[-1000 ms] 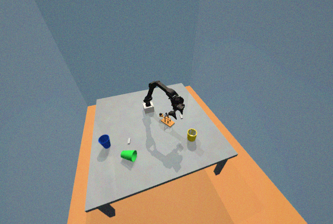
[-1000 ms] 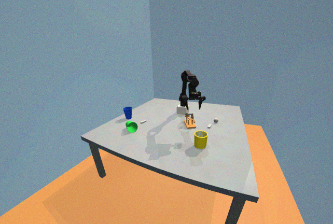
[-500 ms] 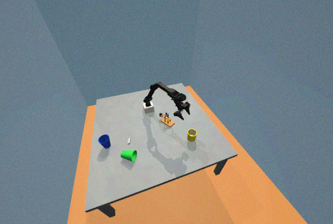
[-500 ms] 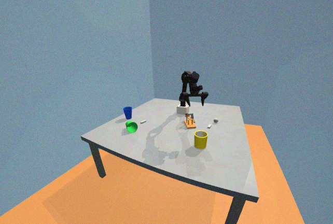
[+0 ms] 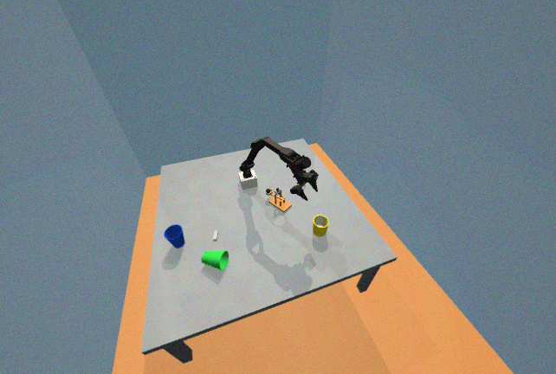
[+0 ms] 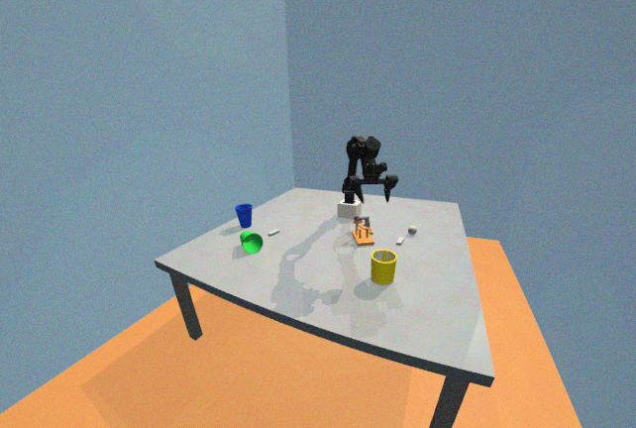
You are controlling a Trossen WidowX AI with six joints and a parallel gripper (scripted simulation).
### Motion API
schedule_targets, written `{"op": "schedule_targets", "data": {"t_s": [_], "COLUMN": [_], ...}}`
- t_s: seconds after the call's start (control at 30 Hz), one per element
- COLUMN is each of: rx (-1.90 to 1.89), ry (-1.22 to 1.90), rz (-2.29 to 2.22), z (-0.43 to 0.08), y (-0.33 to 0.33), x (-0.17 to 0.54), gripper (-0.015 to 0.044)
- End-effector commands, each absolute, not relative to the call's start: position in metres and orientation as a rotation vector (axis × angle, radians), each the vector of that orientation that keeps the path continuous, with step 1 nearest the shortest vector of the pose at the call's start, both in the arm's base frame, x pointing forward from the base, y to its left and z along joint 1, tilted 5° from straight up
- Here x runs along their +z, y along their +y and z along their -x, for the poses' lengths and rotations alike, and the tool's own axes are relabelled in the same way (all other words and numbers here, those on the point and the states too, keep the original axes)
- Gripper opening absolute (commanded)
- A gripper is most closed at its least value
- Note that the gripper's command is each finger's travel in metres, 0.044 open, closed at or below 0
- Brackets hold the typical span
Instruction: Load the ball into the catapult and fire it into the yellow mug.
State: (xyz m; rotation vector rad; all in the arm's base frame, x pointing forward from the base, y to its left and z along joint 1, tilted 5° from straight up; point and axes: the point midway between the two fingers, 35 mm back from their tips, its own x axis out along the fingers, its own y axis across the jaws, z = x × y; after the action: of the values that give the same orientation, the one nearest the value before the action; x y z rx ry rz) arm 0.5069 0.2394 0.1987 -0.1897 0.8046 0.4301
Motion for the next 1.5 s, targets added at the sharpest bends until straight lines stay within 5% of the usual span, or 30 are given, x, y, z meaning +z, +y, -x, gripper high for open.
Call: {"op": "schedule_targets", "data": {"t_s": [0.0,0.5,0.93,1.47], "rx": [0.431,0.431,0.435,0.539], "ry": [0.802,0.802,0.812,1.029], "rz": [0.184,0.184,0.199,0.599], "z": [-0.507,-0.507,-0.504,-0.413], "y": [0.240,0.240,0.242,0.264], "x": [0.200,0.200,0.196,0.130], "gripper": [0.0387,0.0000,0.0000,0.0000]}}
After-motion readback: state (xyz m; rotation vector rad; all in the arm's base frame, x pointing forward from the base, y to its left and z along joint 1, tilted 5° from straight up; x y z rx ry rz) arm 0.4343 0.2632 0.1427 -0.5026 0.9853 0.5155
